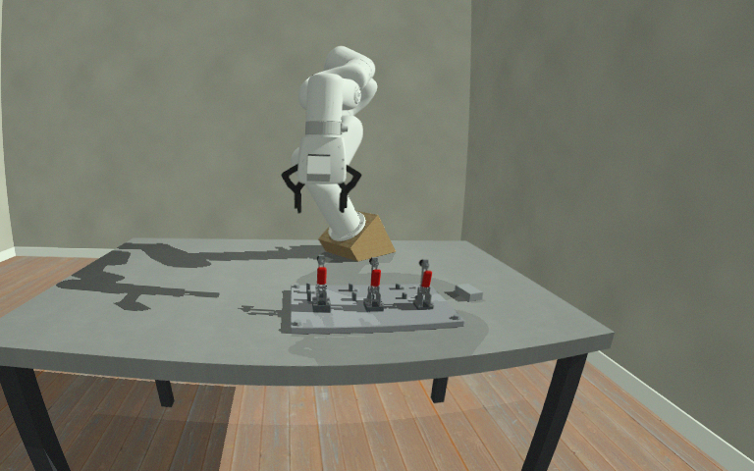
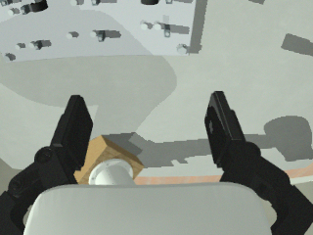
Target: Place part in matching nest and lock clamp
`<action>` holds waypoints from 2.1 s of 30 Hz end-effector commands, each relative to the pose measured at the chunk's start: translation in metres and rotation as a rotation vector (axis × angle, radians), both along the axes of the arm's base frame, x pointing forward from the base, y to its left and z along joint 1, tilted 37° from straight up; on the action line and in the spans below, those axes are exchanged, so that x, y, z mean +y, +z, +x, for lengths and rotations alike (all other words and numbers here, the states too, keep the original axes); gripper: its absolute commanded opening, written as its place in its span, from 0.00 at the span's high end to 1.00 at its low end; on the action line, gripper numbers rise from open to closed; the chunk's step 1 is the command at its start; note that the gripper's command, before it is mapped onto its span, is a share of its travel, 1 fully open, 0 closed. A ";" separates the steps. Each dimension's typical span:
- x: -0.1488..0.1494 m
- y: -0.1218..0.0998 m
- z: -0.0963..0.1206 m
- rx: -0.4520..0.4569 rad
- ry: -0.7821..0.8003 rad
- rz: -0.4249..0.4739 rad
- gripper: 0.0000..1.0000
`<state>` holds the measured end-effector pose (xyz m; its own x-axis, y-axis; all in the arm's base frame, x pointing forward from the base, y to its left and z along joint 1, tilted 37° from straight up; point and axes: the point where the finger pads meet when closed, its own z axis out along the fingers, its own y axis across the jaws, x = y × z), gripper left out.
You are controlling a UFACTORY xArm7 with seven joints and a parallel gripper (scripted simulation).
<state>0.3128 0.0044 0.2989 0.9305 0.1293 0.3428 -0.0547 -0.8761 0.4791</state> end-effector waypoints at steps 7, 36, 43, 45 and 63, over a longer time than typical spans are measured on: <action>0.000 0.000 0.002 -0.029 -0.022 -0.003 0.00; 0.000 0.000 0.002 -0.029 -0.022 -0.003 1.00; 0.000 0.000 0.002 -0.029 -0.022 -0.003 1.00; 0.000 0.000 0.002 -0.029 -0.022 -0.003 1.00; 0.000 0.000 0.002 -0.029 -0.022 -0.003 0.53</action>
